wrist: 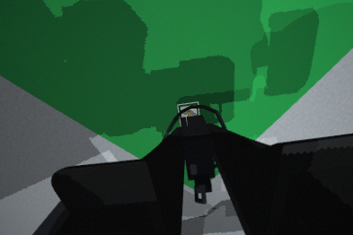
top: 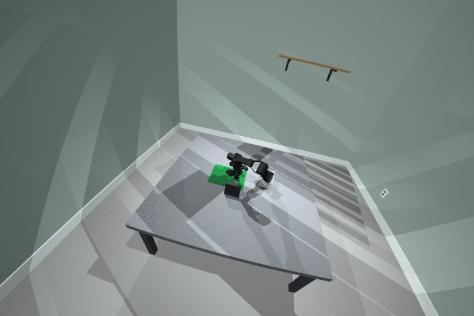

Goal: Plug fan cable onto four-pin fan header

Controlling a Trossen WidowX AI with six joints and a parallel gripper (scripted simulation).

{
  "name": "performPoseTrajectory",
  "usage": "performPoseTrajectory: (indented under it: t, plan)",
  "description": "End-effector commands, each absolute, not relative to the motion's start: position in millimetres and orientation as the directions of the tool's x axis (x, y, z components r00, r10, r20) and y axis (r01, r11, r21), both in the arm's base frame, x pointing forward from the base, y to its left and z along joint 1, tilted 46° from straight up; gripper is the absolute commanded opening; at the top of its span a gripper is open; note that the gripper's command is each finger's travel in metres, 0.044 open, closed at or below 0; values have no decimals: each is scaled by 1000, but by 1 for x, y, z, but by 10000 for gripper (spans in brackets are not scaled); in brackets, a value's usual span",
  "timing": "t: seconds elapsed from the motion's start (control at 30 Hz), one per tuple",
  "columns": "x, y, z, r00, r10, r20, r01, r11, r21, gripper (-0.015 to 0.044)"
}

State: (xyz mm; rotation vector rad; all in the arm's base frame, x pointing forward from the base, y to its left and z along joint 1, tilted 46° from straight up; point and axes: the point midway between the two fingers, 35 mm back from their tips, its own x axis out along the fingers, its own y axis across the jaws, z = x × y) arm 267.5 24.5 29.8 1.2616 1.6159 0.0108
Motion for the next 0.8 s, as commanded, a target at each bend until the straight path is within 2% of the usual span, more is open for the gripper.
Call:
performPoseTrajectory:
  t: [0.0,0.77]
  plan:
    - [268,25,30,92,716,-692,703,445,554,0]
    - [272,27,30,92,716,-692,692,454,562,0]
